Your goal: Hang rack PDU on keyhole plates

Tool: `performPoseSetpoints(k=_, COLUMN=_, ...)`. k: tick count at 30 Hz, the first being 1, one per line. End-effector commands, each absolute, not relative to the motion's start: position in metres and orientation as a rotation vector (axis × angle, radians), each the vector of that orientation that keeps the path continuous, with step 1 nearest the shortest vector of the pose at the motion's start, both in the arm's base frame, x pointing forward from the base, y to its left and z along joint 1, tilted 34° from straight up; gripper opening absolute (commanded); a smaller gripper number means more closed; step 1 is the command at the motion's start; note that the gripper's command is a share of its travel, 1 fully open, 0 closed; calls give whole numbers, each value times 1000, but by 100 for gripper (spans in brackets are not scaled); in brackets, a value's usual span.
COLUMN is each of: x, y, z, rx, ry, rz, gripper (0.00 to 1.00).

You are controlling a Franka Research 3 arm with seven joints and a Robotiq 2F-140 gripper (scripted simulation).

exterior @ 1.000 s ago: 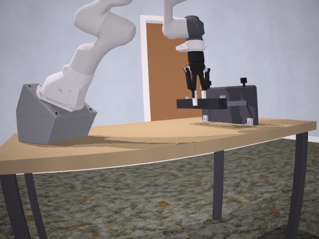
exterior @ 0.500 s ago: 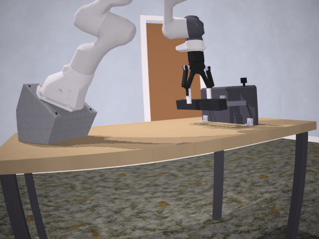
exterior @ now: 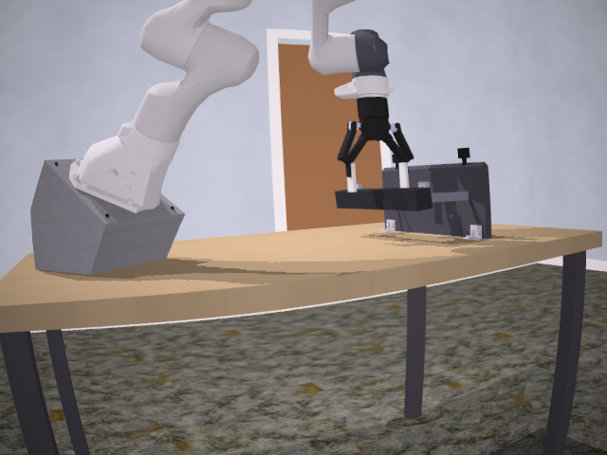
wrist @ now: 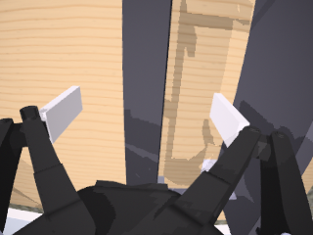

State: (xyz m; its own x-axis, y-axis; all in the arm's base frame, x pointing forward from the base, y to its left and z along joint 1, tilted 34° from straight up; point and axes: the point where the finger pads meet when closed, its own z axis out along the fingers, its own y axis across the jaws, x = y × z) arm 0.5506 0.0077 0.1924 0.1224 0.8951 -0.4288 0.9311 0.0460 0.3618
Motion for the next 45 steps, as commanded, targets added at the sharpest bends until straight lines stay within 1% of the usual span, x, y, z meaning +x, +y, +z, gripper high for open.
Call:
performPoseSetpoints(k=1, x=552, y=10, z=193, rx=1832, ry=1772, rz=-77, gripper=100)
performPoseSetpoints(k=15, x=551, y=11, z=195, rx=1832, ry=1772, rz=-77, gripper=100)
performPoseSetpoints(k=21, x=548, y=16, z=203, rx=1832, ry=1772, rz=-77, gripper=100)
performPoseSetpoints(k=33, x=531, y=38, z=244, rx=1832, ry=1772, rz=-77, gripper=100)
performPoseSetpoints(k=45, x=528, y=39, z=245, rx=1832, ry=1772, rz=-77, gripper=100)
